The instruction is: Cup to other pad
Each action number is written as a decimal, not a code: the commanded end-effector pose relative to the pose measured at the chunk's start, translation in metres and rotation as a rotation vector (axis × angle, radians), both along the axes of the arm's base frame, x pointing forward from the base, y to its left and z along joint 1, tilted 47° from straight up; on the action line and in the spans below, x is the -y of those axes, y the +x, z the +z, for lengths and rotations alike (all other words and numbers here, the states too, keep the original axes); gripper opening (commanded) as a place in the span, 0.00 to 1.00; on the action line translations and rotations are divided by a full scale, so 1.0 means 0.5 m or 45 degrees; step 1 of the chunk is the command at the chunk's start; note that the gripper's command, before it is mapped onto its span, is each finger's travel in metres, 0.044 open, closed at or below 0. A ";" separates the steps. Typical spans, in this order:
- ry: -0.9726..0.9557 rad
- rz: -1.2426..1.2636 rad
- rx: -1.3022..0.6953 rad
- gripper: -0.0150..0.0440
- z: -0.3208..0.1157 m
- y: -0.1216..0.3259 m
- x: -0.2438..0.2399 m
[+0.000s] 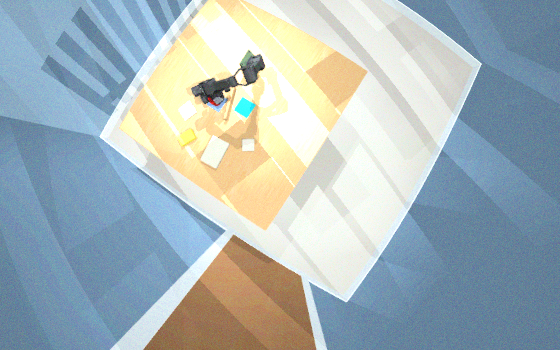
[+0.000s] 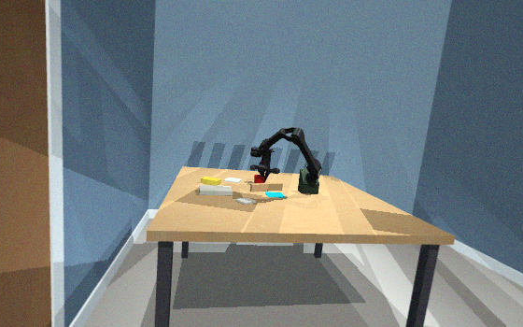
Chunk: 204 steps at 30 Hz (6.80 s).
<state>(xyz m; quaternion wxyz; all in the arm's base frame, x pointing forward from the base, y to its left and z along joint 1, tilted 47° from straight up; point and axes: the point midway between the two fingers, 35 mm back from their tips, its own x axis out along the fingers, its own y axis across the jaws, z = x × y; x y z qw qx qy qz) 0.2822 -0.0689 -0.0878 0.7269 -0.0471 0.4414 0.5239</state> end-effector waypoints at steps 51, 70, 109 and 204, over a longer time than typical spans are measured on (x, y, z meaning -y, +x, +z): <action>0.006 -0.011 -0.011 0.25 0.107 -0.016 0.093; 0.005 -0.006 -0.009 0.25 0.161 -0.031 0.044; 0.009 -0.005 -0.011 0.25 0.270 -0.061 -0.055; 0.016 -0.005 -0.011 0.25 0.281 -0.092 -0.259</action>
